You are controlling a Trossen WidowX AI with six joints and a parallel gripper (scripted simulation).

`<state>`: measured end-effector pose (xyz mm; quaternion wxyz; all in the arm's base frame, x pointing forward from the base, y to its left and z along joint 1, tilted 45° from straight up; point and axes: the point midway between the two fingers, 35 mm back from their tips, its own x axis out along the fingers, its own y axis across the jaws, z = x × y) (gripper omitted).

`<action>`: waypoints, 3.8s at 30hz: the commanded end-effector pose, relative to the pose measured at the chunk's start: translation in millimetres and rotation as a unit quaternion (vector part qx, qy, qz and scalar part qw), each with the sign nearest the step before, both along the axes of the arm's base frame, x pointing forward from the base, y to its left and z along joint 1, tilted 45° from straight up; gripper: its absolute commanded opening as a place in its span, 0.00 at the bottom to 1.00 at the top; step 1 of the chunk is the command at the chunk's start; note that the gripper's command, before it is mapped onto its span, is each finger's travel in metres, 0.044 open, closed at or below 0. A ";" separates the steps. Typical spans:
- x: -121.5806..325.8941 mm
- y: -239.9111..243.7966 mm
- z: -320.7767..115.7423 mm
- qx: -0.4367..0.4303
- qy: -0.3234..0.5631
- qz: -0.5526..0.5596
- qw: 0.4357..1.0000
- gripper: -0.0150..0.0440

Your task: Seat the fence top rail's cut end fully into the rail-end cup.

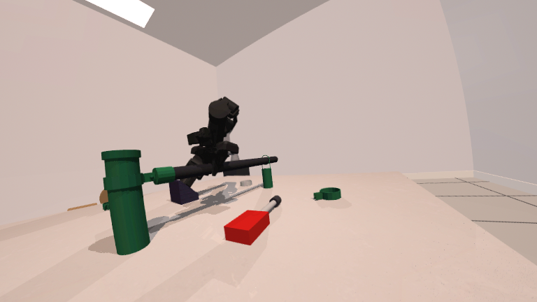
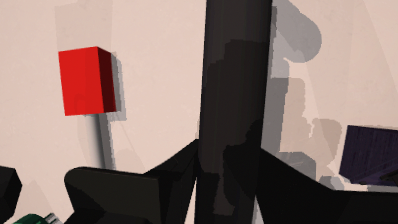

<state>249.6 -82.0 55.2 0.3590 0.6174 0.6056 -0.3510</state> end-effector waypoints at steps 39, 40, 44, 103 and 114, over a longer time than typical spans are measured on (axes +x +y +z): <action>1.0 -1.2 -0.5 -0.001 -0.001 0.001 1.000 0.25; 1.1 -1.3 -0.6 -0.001 -0.001 0.001 1.000 0.25; 1.4 -1.9 -0.6 -0.001 -0.002 0.002 1.000 0.25; 2.0 -11.7 -6.8 0.002 0.002 0.004 1.000 0.25; 2.8 -18.1 -9.2 0.002 0.002 0.004 1.000 0.25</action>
